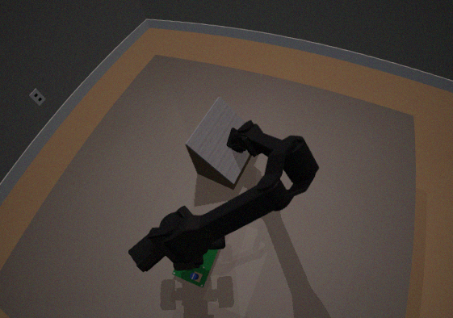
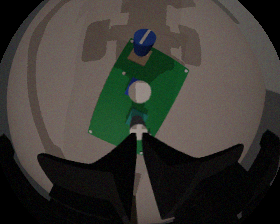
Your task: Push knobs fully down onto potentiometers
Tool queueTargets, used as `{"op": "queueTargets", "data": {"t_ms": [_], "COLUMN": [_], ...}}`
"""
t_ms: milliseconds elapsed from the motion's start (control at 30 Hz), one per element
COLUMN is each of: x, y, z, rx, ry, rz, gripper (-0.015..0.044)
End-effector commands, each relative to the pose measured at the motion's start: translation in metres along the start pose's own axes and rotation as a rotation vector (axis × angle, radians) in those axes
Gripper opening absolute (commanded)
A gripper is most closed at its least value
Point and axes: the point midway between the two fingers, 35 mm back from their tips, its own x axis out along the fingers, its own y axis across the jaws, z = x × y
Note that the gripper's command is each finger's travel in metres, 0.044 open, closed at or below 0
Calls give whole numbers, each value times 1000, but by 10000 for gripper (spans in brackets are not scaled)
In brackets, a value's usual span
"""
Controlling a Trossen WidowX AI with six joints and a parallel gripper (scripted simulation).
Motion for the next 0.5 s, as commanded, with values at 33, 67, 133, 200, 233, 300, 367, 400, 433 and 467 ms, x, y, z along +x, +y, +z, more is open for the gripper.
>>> {"op": "queueTargets", "data": {"t_ms": [33,67,133,200,233,300,367,400,433,467], "x": [1,1,1,0,-2,-6,-11,-12,-14,-17], "y": [0,0,0,0,-1,-3,-5,-5,-6,-7], "z": [0,0,0,0,0,1,4,7,10,16], "rx": [0,0,0,13,28,66,96,98,96,94], "ry": [2,2,2,0,-3,-9,-13,-13,-13,-12], "rz": [1,1,1,-2,-7,-19,-27,-26,-26,-24], "gripper": [131,157,210,157,131,79,26,0,0,0]}}
